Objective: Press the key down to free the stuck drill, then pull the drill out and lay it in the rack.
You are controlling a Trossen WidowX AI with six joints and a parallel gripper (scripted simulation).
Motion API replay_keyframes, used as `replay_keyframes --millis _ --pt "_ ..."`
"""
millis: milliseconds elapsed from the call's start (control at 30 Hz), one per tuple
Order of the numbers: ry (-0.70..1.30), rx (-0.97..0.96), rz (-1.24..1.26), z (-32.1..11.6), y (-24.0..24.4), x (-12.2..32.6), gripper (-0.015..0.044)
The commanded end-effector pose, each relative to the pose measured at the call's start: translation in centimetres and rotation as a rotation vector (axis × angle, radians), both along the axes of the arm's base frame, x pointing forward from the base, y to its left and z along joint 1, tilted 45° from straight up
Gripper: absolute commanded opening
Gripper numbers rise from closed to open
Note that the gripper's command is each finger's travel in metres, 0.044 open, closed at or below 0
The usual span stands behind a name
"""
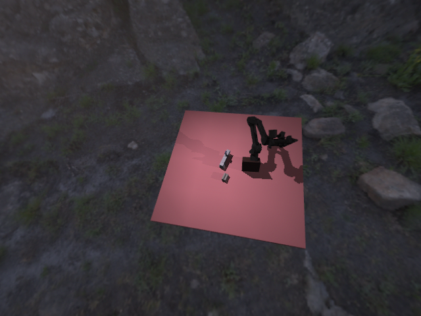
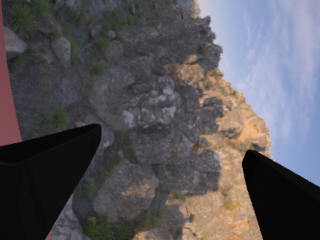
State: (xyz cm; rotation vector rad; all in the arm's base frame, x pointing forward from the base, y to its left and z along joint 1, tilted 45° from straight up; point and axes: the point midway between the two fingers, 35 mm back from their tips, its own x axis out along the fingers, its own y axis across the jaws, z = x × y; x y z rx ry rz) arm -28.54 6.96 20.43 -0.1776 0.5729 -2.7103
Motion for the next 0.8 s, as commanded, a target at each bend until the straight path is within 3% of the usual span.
replay_keyframes --millis 0,267,467,767 --pt "0.0 0.0 0.0 0.0 0.0 0.0 0.0374" --pt "-0.005 -0.006 -0.011 0.0 0.3 0.0 0.0164" --pt "-0.137 -0.21 -0.361 -1.7 9.0 0.6 0.0006" --pt "-0.295 -0.569 -0.95 -5.8 21.7 8.0 0.0"
